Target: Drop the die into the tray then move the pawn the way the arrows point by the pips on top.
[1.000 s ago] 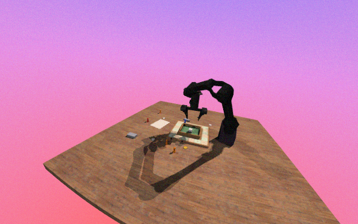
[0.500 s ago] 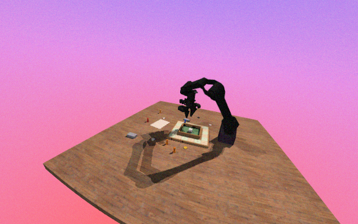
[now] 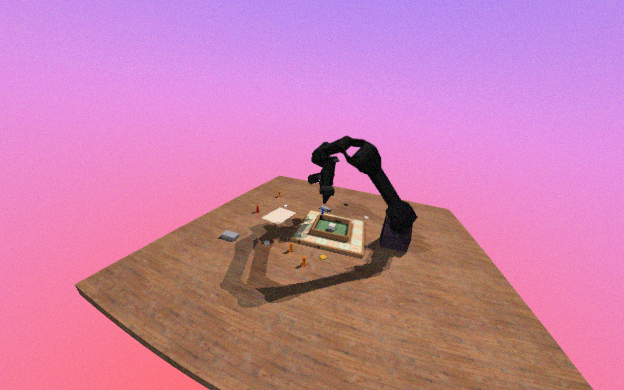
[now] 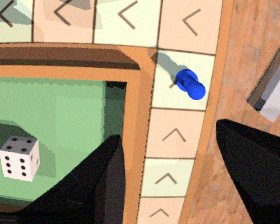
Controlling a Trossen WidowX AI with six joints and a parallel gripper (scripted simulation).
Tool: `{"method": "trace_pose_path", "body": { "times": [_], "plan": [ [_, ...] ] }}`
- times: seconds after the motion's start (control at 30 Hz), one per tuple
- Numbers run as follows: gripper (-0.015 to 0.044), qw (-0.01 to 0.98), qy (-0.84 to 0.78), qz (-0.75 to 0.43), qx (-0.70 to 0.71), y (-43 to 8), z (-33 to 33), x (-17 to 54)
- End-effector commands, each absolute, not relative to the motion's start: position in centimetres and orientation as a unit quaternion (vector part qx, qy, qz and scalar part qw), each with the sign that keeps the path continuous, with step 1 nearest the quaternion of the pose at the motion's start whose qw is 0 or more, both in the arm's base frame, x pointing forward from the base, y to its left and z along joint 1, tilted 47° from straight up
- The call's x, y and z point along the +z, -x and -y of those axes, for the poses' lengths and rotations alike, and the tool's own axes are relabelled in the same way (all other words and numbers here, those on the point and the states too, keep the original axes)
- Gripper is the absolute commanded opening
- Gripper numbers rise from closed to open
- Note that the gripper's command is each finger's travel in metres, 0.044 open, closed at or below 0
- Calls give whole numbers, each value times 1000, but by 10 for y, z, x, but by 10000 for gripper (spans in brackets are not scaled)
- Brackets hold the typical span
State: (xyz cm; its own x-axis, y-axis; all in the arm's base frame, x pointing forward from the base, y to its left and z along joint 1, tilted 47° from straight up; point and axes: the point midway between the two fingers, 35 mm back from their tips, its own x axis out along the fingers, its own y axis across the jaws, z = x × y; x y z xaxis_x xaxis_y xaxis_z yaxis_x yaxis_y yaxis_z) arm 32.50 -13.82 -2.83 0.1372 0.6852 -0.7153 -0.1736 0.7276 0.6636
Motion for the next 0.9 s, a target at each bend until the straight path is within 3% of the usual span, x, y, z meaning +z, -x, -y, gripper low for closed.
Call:
{"method": "trace_pose_path", "body": {
  "times": [0.0, 0.87],
  "plan": [
    [200, 749, -85, -511, 414, -330, 146, -62],
    [200, 749, -86, -511, 414, -334, 128, -77]
  ]
}}
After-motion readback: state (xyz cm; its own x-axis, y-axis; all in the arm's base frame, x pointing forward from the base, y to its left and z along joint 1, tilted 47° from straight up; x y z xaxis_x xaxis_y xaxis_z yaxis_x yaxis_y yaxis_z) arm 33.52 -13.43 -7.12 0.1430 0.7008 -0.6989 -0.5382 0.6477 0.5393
